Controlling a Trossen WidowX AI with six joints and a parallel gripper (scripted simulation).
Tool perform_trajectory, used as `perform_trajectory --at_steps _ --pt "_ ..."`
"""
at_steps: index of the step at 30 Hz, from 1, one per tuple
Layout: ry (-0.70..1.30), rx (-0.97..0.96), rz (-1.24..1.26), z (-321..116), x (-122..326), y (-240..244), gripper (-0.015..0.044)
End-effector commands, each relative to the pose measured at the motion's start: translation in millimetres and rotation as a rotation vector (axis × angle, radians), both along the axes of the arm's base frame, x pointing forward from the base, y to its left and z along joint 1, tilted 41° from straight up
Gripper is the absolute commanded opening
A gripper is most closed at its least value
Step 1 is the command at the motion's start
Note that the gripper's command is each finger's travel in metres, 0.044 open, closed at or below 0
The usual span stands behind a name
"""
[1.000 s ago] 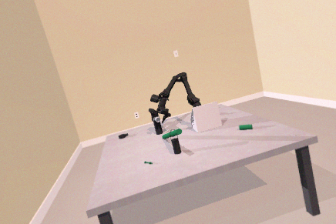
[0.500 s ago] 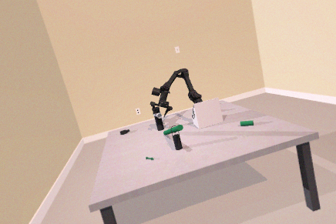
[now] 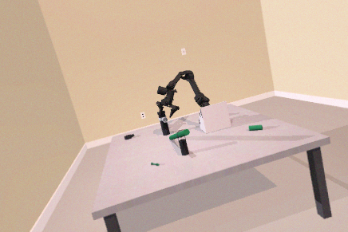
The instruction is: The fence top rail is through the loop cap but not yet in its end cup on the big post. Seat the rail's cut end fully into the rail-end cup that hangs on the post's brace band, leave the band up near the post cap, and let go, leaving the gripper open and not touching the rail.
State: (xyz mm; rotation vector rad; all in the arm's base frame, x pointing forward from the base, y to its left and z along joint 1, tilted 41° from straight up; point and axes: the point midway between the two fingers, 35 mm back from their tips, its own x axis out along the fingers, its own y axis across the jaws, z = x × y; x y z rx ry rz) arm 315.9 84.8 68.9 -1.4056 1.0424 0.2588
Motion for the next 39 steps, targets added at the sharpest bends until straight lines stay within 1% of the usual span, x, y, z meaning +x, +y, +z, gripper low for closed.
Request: perform_trajectory --at_steps 1,5,19,22,25,30,35,39 --pt "-0.253 0.297 -0.393 0 -20 53 0.0440" --pt "-0.335 0.389 -0.503 1 -28 67 0.0440" --pt "-0.336 0.390 -0.505 1 -29 67 0.0440" --pt "-0.356 0.424 -0.580 -4 -27 67 0.0440" --pt "-0.410 0.497 -0.758 -17 -24 66 0.0440" --pt "-0.556 0.621 -1.156 -48 -20 62 0.0440" --pt "-0.771 0.704 -1.549 -79 -19 55 0.0440" --pt "-0.996 0.739 -1.845 -103 -20 48 0.0440"
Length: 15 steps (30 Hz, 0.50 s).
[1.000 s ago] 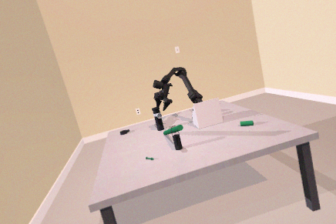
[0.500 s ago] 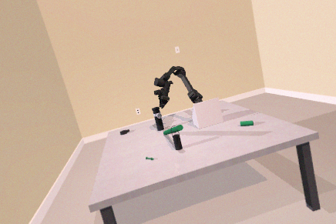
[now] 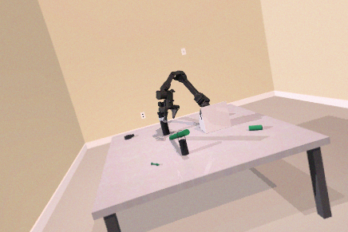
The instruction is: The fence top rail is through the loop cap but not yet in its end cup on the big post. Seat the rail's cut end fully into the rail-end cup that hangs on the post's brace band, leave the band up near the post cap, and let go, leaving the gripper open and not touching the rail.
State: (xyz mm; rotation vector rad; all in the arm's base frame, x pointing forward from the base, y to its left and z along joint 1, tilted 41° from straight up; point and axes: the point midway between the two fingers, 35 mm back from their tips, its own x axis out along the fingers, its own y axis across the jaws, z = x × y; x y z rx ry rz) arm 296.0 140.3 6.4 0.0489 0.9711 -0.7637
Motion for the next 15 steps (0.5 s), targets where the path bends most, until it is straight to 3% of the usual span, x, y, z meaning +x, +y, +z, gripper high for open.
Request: perform_trajectory --at_steps 1,15 --pt "-0.219 0.096 -0.593 -45.4 -0.5 -9.2 0.0440" --pt "-0.245 0.098 -0.649 -49.4 -1.0 -10.5 0.0440"
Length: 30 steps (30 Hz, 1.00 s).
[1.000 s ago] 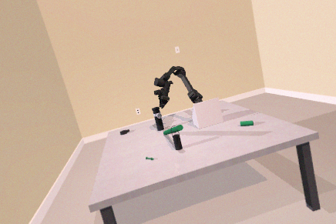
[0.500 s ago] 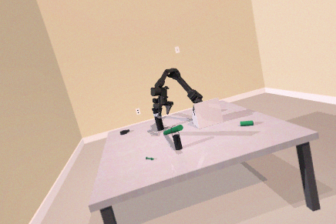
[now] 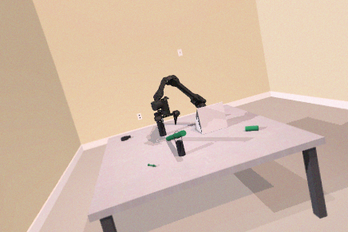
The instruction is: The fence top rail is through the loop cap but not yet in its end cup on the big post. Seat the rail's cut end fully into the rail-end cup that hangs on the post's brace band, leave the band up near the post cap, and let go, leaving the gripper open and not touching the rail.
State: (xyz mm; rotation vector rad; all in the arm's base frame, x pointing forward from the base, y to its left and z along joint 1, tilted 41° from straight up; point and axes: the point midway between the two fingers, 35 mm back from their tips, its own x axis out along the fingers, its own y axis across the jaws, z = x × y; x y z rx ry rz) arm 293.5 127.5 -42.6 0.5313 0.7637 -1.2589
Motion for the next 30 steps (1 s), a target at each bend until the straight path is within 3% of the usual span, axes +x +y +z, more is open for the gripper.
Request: perform_trajectory --at_steps 1,6,30 --pt "-0.012 0.008 -0.017 -3 2 1 0.0440" --pt "-0.012 0.006 -0.017 -27 6 -20 0.0440" --pt "-0.013 0.005 -0.017 -54 11 -43 0.0440"
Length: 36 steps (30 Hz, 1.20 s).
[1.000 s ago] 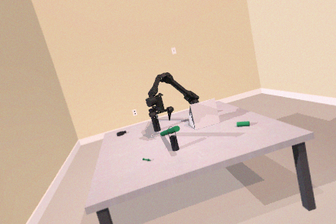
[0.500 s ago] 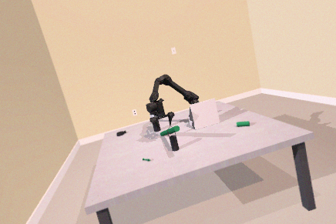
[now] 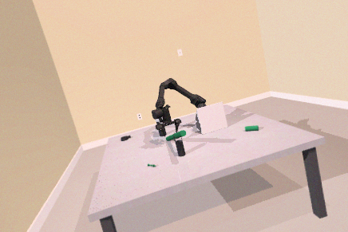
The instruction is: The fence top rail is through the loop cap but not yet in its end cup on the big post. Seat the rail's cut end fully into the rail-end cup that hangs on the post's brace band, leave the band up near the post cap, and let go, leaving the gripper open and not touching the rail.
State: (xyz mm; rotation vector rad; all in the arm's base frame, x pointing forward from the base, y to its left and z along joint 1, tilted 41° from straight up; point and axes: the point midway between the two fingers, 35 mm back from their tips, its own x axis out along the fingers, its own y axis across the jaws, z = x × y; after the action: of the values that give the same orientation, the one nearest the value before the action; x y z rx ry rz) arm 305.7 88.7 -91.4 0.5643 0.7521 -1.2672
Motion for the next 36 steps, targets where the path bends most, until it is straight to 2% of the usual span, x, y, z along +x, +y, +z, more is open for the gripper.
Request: perform_trajectory --at_steps 1,26,33,36 --pt "0.008 -0.009 0.005 -7 -1 -5 0.0440" --pt "0.007 -0.012 0.004 -35 2 -30 0.0440" --pt "0.007 -0.012 0.004 -35 2 -30 0.0256" --pt "0.007 -0.012 0.004 -35 2 -30 0.0236"
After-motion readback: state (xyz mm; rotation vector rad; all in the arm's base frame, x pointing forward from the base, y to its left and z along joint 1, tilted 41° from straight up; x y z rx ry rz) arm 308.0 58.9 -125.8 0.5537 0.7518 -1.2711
